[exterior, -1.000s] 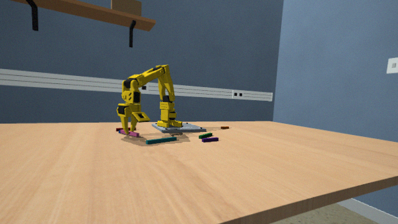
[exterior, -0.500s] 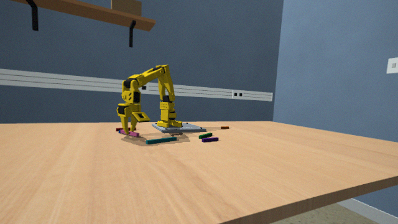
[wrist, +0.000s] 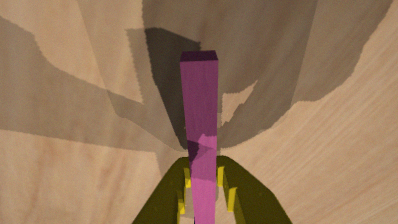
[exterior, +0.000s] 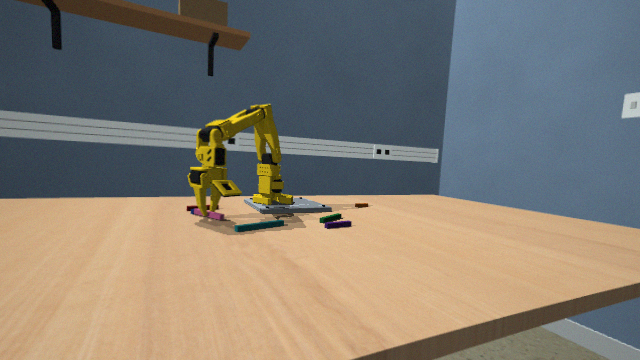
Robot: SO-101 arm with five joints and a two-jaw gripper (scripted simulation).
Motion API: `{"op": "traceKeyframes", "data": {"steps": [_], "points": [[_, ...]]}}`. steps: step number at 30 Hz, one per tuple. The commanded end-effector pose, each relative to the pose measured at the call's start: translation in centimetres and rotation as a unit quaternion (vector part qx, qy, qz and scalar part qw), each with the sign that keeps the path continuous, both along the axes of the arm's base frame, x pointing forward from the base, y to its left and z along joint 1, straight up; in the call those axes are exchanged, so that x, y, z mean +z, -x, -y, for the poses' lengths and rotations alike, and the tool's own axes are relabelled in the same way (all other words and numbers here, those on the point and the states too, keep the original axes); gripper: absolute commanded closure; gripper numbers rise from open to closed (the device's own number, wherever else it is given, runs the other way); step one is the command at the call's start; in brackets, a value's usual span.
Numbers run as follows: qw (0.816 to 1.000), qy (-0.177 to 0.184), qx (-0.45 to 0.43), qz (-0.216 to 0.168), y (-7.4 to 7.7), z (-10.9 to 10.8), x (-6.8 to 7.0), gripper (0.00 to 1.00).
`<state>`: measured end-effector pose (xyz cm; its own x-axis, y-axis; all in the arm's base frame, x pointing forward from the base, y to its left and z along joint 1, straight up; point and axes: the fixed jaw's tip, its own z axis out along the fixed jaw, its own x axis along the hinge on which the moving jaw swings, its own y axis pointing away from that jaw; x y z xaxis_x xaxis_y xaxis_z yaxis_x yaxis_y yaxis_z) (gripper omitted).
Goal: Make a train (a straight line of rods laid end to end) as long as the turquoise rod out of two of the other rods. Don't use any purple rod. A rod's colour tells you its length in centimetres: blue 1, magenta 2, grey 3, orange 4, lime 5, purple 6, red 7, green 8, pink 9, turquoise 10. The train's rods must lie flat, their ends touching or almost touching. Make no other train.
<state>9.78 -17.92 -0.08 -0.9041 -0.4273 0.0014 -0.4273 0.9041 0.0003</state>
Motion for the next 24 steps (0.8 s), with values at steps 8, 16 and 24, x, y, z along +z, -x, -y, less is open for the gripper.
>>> {"op": "traceKeyframes", "data": {"steps": [8, 16, 24], "points": [[1.0, -0.01, -0.001, -0.004, 0.52, -0.42, -0.28, 1.0], [1.0, -0.01, -0.001, -0.004, 0.52, -0.42, -0.28, 1.0], [1.0, -0.01, -0.001, -0.004, 0.52, -0.42, -0.28, 1.0]]}}
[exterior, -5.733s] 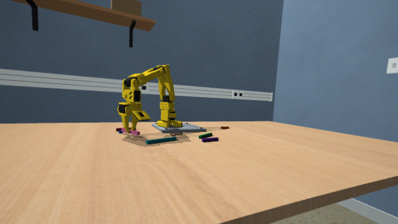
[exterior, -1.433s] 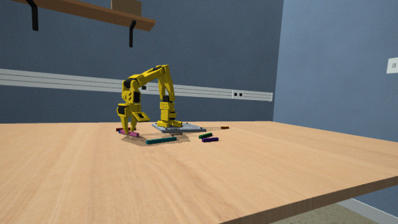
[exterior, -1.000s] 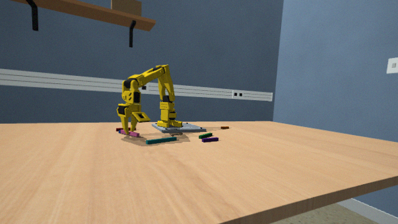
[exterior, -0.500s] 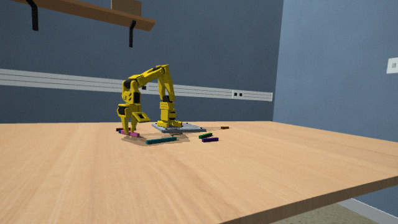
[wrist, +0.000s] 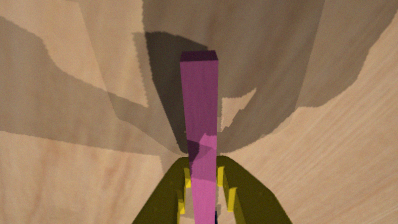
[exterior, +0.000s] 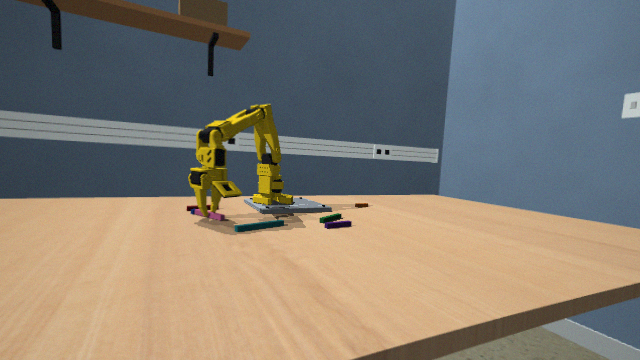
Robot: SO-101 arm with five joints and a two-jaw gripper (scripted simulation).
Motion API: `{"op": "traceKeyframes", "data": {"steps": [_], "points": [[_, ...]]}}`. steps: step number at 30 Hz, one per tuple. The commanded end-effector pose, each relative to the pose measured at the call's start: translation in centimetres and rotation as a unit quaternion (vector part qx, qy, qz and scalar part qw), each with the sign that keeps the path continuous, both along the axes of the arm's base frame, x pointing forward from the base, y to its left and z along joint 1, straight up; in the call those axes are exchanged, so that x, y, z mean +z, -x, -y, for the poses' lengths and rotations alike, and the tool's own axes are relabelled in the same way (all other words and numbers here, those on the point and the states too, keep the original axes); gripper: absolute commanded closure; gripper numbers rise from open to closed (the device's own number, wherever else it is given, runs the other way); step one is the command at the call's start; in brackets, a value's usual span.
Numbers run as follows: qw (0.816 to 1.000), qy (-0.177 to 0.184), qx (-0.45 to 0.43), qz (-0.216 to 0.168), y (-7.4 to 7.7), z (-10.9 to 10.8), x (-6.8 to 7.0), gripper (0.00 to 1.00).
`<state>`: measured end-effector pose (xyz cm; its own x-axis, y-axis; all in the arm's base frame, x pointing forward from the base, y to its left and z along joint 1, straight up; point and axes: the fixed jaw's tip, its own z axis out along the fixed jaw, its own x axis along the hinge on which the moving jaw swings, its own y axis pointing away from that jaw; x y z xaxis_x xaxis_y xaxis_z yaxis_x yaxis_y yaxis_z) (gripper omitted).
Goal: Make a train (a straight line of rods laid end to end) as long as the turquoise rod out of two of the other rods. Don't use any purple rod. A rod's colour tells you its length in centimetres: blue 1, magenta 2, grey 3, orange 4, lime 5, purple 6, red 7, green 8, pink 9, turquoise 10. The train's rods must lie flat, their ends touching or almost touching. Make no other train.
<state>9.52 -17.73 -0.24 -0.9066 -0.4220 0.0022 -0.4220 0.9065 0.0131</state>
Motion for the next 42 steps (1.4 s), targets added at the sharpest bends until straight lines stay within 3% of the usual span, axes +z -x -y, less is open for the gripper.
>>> {"op": "traceKeyframes", "data": {"steps": [1, 42], "points": [[1.0, -0.004, 0.002, -0.001, 0.26, -0.24, -0.12, 1.0], [1.0, 0.001, 0.002, 0.001, 0.11, 0.1, 0.09, 1.0]]}}
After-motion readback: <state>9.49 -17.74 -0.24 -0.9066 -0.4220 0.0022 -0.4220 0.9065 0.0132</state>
